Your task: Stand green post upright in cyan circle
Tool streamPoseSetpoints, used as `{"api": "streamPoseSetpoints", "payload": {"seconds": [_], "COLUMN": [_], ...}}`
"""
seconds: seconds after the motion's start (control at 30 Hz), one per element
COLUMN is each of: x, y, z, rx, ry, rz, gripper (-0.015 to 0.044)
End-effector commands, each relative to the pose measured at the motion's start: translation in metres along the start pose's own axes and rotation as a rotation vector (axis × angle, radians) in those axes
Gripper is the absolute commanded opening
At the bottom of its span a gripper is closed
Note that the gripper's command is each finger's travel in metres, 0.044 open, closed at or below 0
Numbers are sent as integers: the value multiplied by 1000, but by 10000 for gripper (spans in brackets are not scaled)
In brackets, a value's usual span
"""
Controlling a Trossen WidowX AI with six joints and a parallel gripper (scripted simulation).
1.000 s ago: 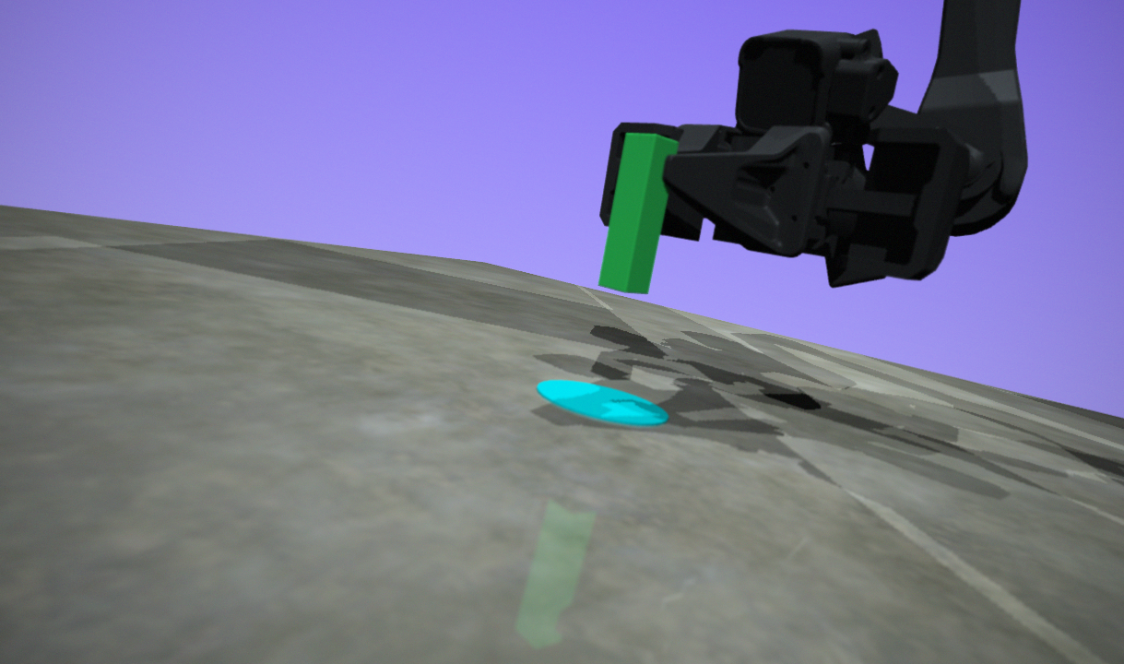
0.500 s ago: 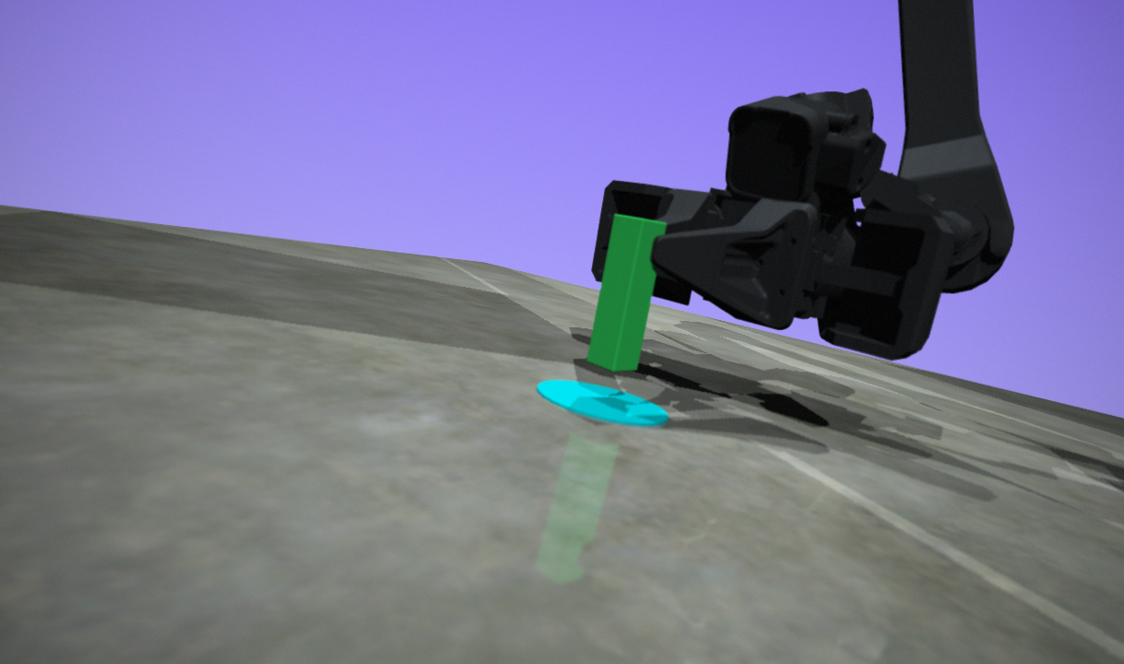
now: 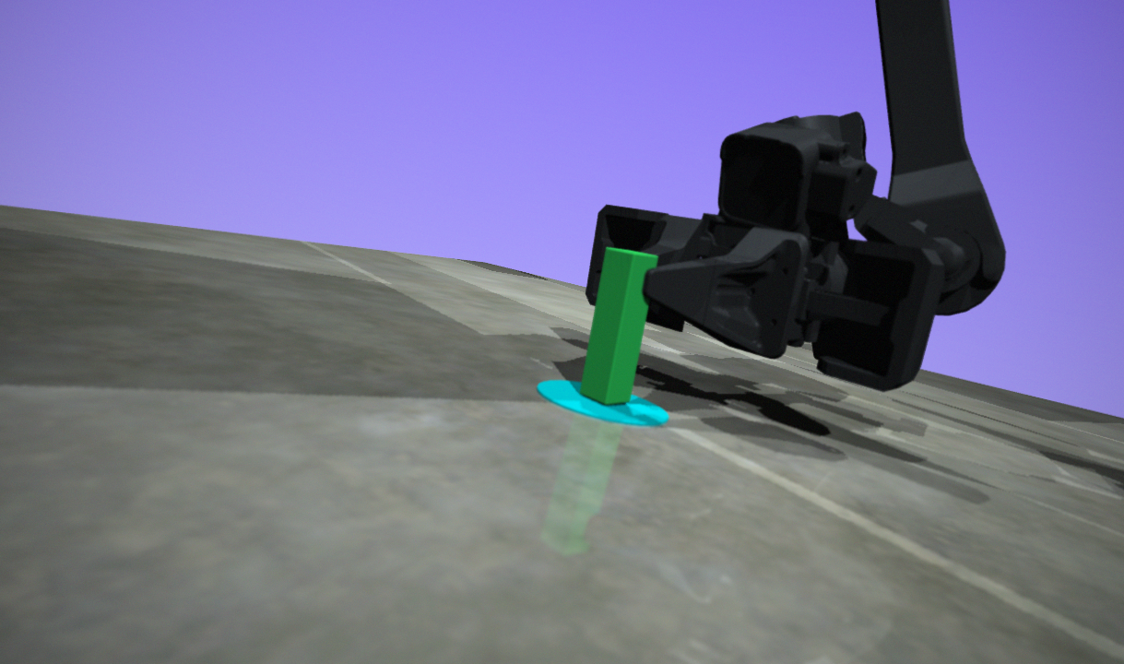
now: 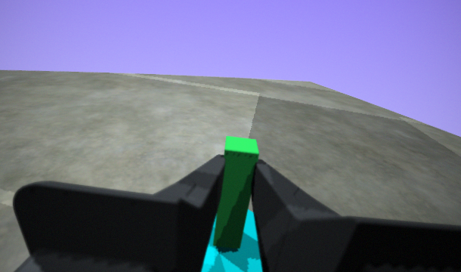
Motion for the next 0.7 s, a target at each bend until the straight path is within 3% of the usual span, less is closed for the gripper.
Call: {"api": "streamPoseSetpoints", "payload": {"seconds": [0.0, 0.37, 0.67], "x": [0, 0, -30], "y": [-1, -1, -2], "z": [0, 0, -2], "rx": [3, 3, 2], "ry": [0, 0, -1], "rz": [0, 0, -2], "gripper": [101, 390, 400]}}
Point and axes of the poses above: the point midway between the two fingers, 35 mm back from their tips, its own z axis out along the fingers, its own y axis across the jaws, x = y × z, the point moved 3 cm from there along -z, back along the fingers, and after that the axes turned 7 degrees about z, right-handed, at the moved point
